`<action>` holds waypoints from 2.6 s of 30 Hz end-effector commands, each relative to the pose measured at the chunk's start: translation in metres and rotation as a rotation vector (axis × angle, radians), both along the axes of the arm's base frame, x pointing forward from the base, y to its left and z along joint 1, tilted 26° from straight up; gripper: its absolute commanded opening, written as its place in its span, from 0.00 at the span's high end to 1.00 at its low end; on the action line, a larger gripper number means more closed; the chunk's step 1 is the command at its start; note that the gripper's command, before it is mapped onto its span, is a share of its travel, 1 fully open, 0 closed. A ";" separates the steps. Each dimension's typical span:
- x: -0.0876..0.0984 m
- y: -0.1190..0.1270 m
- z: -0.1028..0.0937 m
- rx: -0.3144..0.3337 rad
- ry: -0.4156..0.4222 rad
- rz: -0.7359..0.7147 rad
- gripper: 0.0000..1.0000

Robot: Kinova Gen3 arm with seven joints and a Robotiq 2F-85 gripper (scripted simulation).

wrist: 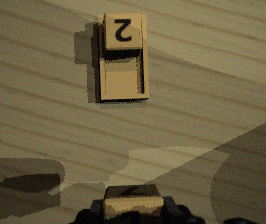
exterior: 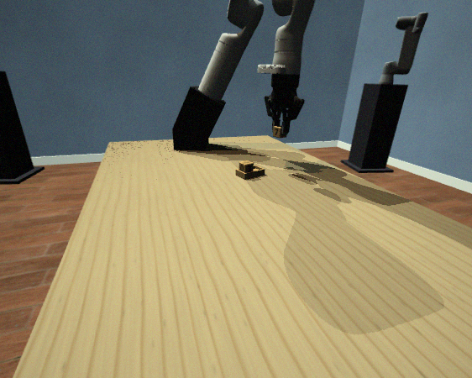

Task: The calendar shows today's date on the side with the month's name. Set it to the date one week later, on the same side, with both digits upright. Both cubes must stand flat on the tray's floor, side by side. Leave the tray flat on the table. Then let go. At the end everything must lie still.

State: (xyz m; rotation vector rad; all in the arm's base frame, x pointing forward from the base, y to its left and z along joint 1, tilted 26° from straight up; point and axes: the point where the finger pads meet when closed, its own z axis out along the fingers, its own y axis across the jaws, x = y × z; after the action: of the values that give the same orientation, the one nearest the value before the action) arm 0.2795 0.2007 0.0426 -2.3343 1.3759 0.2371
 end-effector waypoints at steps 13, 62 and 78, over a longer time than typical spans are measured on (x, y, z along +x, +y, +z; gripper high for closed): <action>0.005 -0.007 -0.003 -0.004 -0.001 0.001 0.74; 0.045 -0.072 -0.033 -0.002 -0.006 -0.001 0.74; 0.048 -0.060 -0.057 -0.002 -0.006 -0.001 0.74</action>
State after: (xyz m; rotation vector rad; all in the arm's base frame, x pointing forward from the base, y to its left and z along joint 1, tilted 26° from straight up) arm 0.3309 0.1397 -0.0065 -2.3516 1.3579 0.2061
